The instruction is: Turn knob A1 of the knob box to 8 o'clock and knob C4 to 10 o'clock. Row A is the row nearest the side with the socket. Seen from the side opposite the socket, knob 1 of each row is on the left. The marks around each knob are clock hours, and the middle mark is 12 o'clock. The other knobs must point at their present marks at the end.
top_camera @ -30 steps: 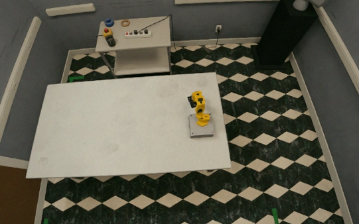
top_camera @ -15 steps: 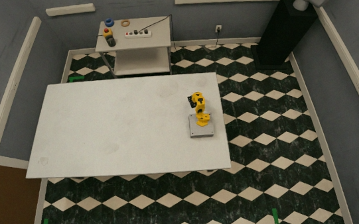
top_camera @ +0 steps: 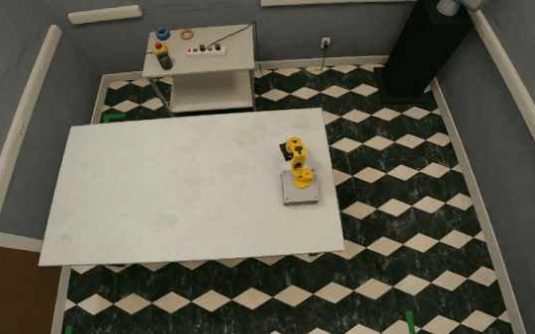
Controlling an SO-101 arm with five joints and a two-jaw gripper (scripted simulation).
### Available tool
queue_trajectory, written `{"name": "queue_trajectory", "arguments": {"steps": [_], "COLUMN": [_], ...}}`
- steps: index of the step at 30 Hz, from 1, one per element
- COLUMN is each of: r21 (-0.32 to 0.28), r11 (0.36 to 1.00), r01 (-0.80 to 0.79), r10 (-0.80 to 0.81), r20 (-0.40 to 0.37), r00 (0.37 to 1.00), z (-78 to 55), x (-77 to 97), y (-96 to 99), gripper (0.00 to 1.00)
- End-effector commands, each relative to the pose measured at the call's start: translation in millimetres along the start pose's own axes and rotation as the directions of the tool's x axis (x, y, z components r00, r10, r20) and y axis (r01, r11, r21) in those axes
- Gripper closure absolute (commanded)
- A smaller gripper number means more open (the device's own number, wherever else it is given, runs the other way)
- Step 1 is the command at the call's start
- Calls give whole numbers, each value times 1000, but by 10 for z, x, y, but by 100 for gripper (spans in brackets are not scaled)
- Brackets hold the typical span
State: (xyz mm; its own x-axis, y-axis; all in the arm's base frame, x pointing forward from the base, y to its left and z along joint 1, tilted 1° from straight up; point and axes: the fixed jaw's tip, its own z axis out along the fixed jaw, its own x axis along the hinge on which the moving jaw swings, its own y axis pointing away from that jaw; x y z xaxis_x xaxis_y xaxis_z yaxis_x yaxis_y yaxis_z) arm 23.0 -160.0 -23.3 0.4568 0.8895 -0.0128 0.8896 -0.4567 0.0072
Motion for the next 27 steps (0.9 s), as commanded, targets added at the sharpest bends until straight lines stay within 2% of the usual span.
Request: {"name": "queue_trajectory", "arguments": {"steps": [1, 27], "r21": [10, 10], "r11": [1000, 1000], "r01": [-8, -8], "r10": [8, 8], "r20": [-17, -17], "r00": [1000, 1000], "z": [14, 11], "x": [22, 7], "y": [-25, -15], "gripper": [90, 90]}}
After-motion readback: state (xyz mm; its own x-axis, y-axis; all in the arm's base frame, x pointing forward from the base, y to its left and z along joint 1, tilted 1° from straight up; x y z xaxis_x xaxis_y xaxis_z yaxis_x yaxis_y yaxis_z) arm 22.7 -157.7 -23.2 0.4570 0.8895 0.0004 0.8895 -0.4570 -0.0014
